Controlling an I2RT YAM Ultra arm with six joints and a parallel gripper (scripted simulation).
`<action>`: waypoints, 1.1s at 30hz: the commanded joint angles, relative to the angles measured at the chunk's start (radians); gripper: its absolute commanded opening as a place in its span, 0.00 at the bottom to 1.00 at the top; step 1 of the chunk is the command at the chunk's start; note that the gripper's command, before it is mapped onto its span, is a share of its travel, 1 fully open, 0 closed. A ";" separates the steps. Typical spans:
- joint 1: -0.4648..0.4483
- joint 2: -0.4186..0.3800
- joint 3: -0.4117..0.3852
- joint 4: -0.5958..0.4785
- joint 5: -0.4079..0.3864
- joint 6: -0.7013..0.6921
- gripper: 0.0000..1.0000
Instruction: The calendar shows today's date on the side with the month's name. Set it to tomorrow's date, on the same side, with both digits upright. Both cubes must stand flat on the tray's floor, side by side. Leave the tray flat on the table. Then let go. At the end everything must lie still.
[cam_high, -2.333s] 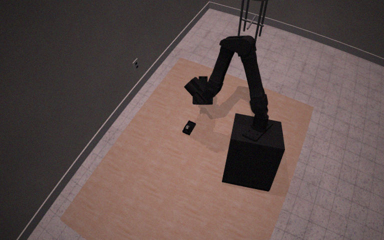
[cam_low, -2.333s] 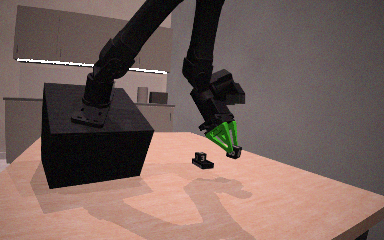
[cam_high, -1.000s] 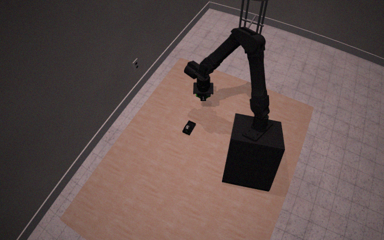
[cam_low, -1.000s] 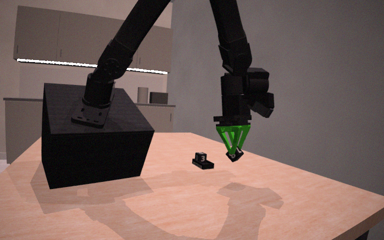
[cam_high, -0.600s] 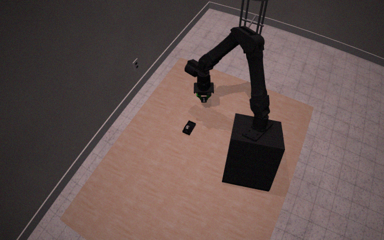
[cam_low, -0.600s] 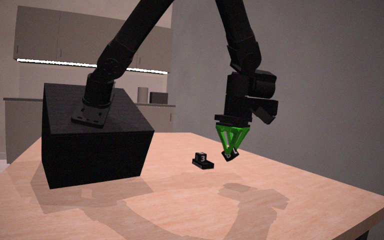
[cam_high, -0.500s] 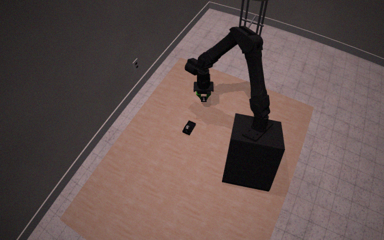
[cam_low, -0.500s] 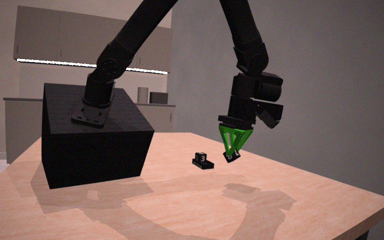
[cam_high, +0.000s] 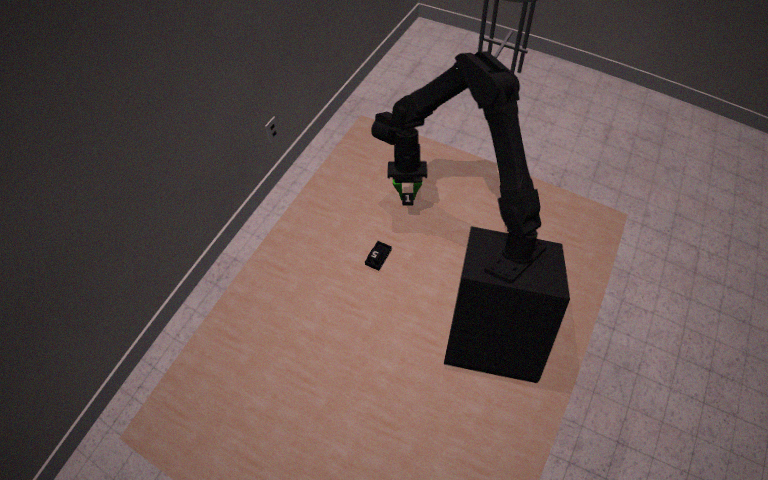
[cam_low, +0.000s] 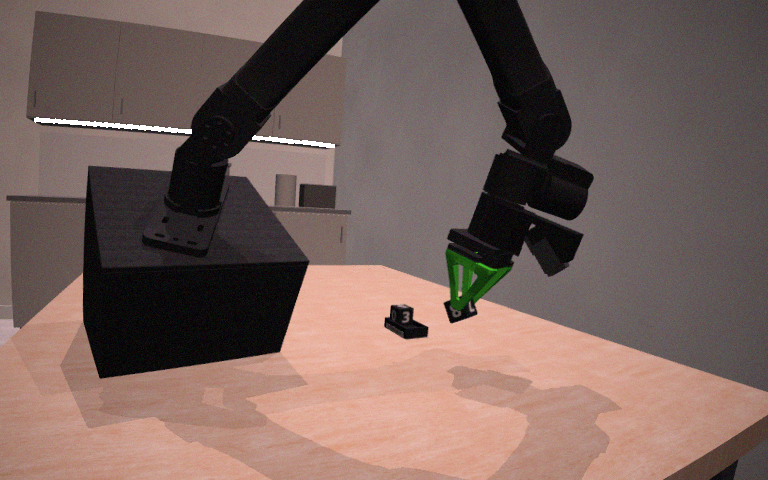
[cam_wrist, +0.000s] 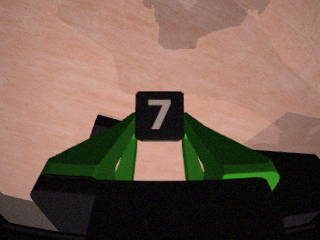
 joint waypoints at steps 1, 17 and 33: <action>-0.019 0.028 0.079 -0.093 -0.066 -0.026 0.26; -0.080 0.144 0.261 -0.283 -0.187 -0.078 0.26; -0.144 0.311 0.500 -0.521 -0.313 -0.148 0.26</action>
